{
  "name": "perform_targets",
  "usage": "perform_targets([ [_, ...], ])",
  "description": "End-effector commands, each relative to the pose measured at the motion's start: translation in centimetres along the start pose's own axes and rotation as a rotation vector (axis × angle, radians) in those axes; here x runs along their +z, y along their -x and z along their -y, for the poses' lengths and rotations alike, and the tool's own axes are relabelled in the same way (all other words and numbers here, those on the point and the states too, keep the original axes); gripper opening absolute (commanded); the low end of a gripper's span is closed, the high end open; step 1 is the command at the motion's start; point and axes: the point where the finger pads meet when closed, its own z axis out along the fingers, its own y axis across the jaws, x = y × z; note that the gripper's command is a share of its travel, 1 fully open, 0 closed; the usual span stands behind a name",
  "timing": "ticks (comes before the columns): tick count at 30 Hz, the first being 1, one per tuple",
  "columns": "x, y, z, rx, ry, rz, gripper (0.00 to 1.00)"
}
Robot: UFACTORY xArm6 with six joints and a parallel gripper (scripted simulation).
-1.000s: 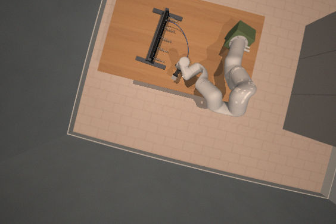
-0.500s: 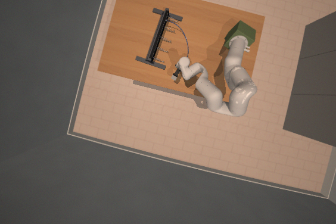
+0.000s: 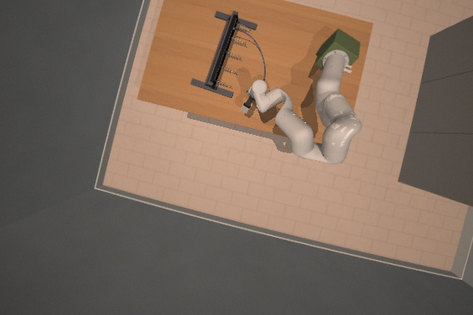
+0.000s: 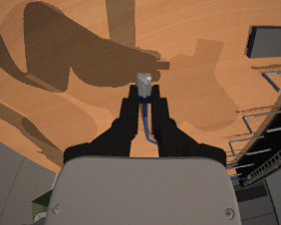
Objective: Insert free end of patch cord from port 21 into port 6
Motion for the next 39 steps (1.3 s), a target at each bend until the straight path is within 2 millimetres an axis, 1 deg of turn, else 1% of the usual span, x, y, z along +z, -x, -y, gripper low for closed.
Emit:
perform_targets([
  [1, -0.1, 0.0, -0.1, 0.005, 0.002, -0.001, 0.0],
  [12, -0.2, 0.2, -0.7, 0.044, 0.002, 0.0, 0.0],
  [17, -0.3, 0.5, -1.2, 0.087, 0.001, -0.001, 0.0],
  [27, -0.7, 1.2, -3.0, 0.211, 0.0, 0.0, 0.0],
  [29, -0.7, 1.2, -3.0, 0.211, 0.0, 0.0, 0.0],
  [39, -1.2, 2.2, -5.4, 0.38, -0.001, 0.002, 0.0],
])
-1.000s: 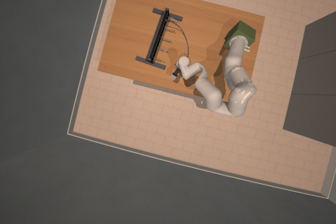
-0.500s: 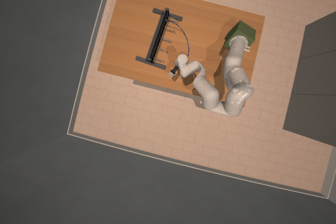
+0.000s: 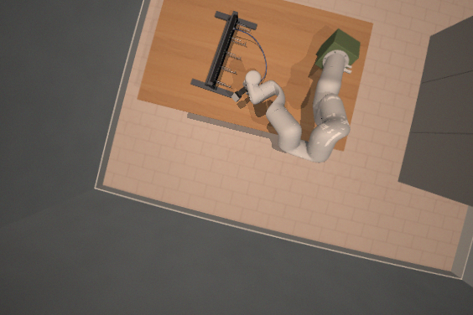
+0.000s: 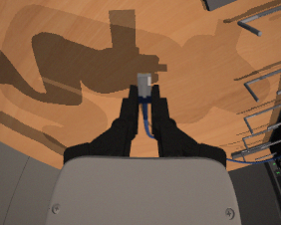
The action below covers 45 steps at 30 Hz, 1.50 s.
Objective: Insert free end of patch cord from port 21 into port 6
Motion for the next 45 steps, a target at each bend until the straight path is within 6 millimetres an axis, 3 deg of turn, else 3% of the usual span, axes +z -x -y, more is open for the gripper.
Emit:
perform_targets([
  [1, -0.3, 0.0, -1.1, 0.069, -0.001, 0.002, 0.0],
  [45, -2.6, 0.4, -12.3, 0.796, -0.006, 0.01, 0.0],
])
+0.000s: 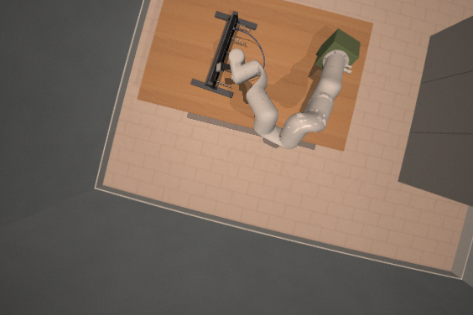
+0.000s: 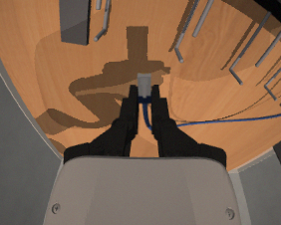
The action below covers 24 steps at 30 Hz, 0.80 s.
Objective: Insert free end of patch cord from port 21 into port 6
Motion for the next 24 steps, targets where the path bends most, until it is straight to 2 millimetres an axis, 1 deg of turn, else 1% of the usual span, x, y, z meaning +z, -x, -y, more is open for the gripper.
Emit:
perform_targets([
  [1, -0.3, -0.7, -0.7, 0.054, 0.001, 0.0, 0.0],
  [11, -0.7, -1.9, -2.1, 0.178, 0.0, 0.001, 0.0],
  [24, -1.0, -2.7, -3.0, 0.259, -0.001, 0.002, 0.0],
])
